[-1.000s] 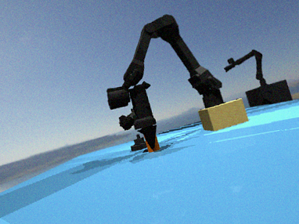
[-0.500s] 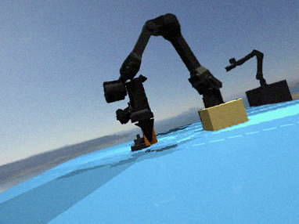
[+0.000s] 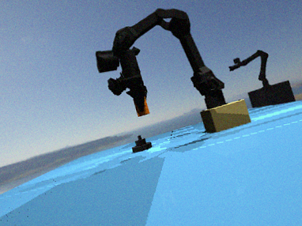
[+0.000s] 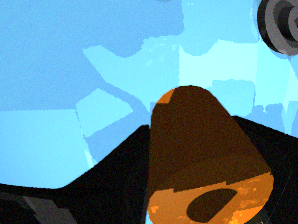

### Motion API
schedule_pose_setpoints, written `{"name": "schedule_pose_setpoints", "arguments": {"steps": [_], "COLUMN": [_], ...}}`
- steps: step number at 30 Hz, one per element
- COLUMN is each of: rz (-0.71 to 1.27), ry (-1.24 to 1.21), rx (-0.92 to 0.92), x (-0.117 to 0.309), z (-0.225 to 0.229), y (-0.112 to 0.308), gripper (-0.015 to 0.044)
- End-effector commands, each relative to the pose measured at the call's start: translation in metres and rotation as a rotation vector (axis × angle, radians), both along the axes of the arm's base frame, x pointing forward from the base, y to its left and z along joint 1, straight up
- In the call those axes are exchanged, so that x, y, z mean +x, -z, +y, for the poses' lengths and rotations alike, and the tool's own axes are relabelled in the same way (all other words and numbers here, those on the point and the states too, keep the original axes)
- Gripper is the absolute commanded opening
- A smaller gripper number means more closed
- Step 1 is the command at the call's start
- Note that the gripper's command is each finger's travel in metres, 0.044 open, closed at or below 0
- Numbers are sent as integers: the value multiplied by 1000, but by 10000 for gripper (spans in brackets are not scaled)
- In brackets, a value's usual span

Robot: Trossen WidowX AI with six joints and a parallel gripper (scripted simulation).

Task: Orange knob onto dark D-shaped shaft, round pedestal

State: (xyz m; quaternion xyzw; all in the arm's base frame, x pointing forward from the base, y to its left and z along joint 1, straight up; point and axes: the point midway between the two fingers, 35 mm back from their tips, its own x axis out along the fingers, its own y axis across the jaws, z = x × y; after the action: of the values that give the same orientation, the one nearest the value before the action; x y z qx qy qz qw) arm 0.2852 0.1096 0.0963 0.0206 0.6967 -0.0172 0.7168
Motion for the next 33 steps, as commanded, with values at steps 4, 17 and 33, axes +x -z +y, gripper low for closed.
{"name": "schedule_pose_setpoints", "arguments": {"steps": [4, 17, 33], "rz": [-2, -4, -5], "ry": [-3, -3, -3], "rx": [6, 3, -1], "x": [0, 20, 38], "z": [-4, -36, -81], "y": [-9, 2, 16], "gripper": [0, 0, 0]}}
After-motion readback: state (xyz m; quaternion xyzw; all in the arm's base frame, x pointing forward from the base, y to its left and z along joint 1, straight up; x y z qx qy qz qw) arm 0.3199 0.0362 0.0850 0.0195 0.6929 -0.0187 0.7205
